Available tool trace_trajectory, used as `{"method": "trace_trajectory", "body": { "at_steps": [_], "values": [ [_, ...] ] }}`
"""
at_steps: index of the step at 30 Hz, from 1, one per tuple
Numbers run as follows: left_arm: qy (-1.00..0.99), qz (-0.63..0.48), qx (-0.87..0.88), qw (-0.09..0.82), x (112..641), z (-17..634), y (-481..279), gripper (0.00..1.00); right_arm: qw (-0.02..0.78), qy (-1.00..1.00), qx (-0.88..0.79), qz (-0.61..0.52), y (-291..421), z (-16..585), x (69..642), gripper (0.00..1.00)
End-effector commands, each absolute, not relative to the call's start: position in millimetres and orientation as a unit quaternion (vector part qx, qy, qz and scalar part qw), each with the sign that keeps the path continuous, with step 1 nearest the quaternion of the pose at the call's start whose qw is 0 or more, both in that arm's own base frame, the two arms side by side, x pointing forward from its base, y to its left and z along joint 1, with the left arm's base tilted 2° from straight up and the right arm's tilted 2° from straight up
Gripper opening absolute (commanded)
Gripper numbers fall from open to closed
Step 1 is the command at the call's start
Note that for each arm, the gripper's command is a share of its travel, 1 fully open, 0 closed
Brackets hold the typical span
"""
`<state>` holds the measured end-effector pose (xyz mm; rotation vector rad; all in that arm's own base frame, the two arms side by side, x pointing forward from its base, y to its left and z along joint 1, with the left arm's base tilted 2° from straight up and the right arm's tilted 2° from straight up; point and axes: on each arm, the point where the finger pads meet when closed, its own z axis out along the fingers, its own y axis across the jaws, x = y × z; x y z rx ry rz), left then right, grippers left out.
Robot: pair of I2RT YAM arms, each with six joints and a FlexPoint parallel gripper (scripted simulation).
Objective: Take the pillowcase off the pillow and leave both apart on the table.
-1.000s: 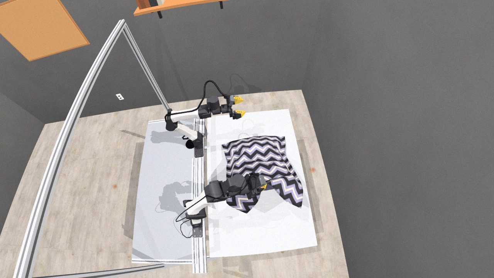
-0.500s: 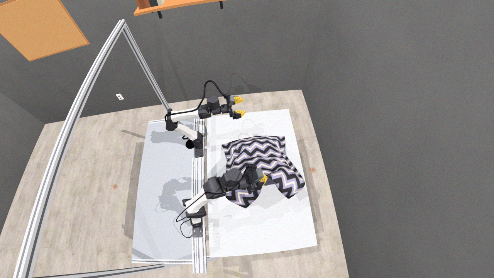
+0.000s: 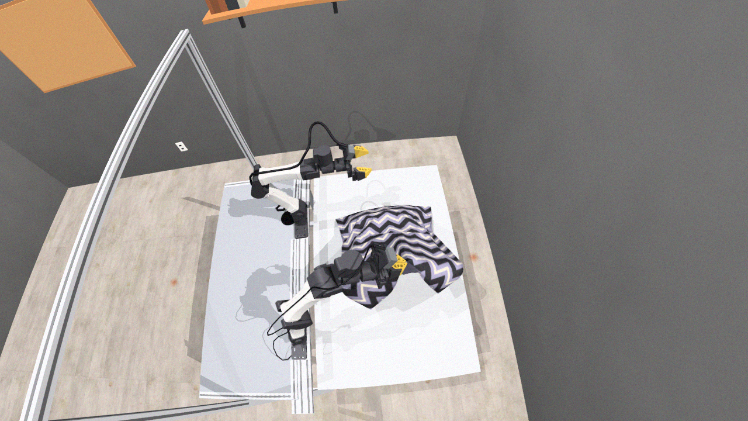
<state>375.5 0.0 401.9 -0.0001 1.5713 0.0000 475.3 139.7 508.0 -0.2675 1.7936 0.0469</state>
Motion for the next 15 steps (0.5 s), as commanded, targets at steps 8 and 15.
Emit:
{"method": "trace_trajectory", "body": {
  "at_steps": [8, 15],
  "values": [
    [0.692, -0.002, 0.007, 0.722, 367, 421, -5, 1.00, 0.686, 0.721, -0.099, 0.010, 143, 544, 485, 0.00],
    [0.692, -0.002, 0.007, 0.722, 367, 421, -5, 1.00, 0.708, 0.699, -0.097, 0.006, 154, 556, 484, 0.00]
  ]
}}
